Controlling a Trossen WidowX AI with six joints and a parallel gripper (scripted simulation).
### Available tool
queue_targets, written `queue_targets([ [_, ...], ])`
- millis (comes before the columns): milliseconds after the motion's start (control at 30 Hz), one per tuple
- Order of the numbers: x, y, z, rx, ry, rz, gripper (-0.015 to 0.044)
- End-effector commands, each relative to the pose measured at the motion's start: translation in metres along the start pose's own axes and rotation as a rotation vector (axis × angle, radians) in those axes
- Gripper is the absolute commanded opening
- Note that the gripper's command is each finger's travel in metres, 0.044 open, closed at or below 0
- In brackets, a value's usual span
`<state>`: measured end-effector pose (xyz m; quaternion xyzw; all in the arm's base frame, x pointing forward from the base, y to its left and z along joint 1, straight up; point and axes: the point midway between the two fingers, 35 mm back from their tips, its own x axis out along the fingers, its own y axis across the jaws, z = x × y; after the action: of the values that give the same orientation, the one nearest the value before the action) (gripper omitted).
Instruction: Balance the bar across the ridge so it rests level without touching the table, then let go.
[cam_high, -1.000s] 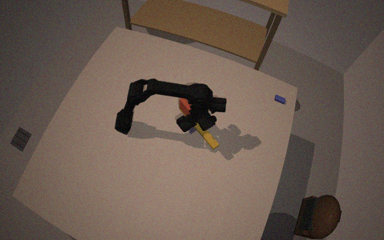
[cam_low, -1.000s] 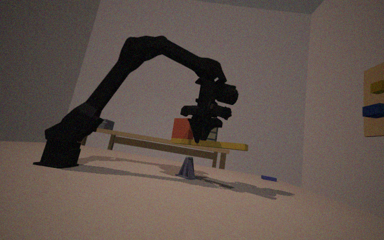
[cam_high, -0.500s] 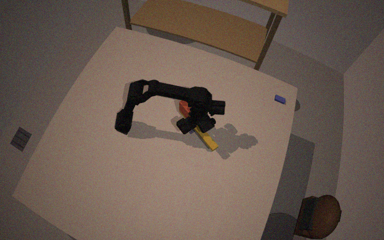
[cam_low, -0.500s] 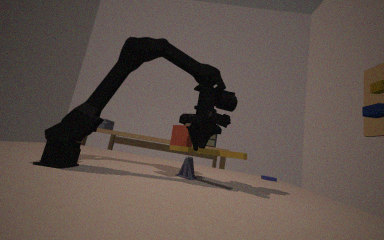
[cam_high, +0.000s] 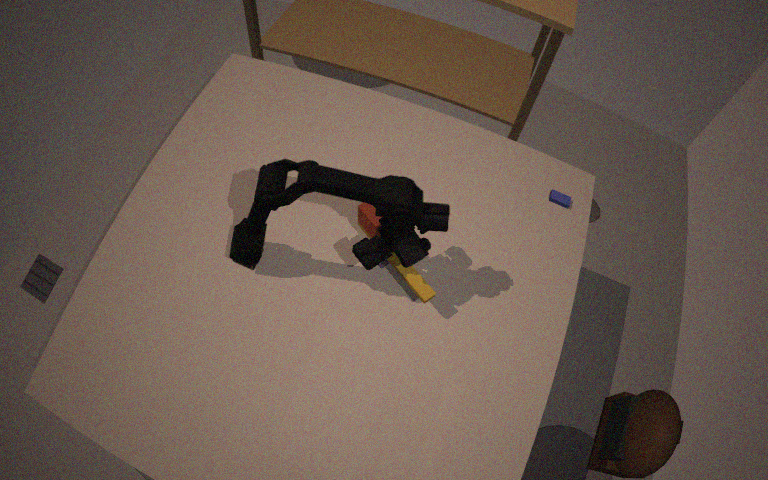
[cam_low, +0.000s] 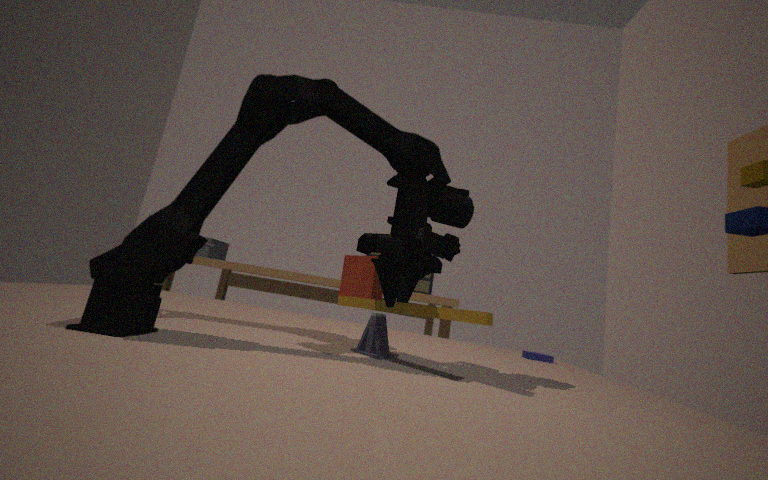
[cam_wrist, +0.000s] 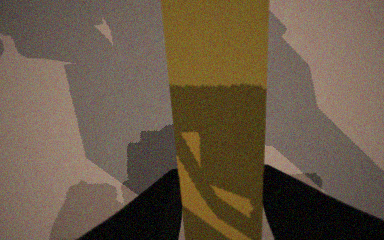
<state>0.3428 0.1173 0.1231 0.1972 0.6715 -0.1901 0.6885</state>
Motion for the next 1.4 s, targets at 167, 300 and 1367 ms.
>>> queue_targets([
  [167,0.0000,0.0009,-0.0006,0.003,0.003,0.005,0.0000],
  [300,0.0003,0.0009,-0.0006,0.003,0.003,0.005,0.0000],
  [1367,0.0030,0.0009,-0.0008,0.003,0.003,0.005,0.0000],
])
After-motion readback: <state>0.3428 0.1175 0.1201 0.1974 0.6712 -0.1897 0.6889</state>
